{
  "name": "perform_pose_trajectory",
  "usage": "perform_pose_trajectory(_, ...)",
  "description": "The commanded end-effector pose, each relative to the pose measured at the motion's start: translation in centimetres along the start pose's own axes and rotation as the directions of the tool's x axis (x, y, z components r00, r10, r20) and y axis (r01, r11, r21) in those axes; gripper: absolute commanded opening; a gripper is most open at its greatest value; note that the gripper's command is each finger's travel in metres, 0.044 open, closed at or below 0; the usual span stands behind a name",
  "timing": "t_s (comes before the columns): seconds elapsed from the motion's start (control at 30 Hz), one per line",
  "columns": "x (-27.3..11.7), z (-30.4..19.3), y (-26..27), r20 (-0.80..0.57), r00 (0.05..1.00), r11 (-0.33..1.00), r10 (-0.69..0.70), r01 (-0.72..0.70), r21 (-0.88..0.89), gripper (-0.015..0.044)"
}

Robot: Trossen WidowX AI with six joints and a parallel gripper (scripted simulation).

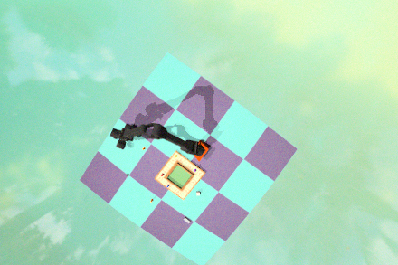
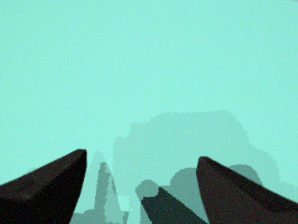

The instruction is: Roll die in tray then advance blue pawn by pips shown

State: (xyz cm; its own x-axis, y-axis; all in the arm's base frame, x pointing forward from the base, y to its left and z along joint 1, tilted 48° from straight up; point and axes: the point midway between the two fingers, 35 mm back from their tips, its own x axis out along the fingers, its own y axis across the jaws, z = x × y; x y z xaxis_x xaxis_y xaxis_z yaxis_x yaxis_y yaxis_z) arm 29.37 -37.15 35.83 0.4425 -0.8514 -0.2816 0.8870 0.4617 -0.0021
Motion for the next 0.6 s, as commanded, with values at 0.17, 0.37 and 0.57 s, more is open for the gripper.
perform_pose_trajectory(0.17, -0.1, -6.9, 10.7, -0.183, 0.974, 0.976, 0.133, -0.161, -0.148, 0.0275)
perform_pose_trajectory(0.37, -0.9, -15.0, 18.5, -0.348, 0.916, 0.903, 0.200, -0.310, -0.297, 0.0275)
perform_pose_trajectory(0.57, -3.2, -23.0, 24.2, -0.500, 0.846, 0.812, 0.186, -0.419, -0.407, 0.0275)
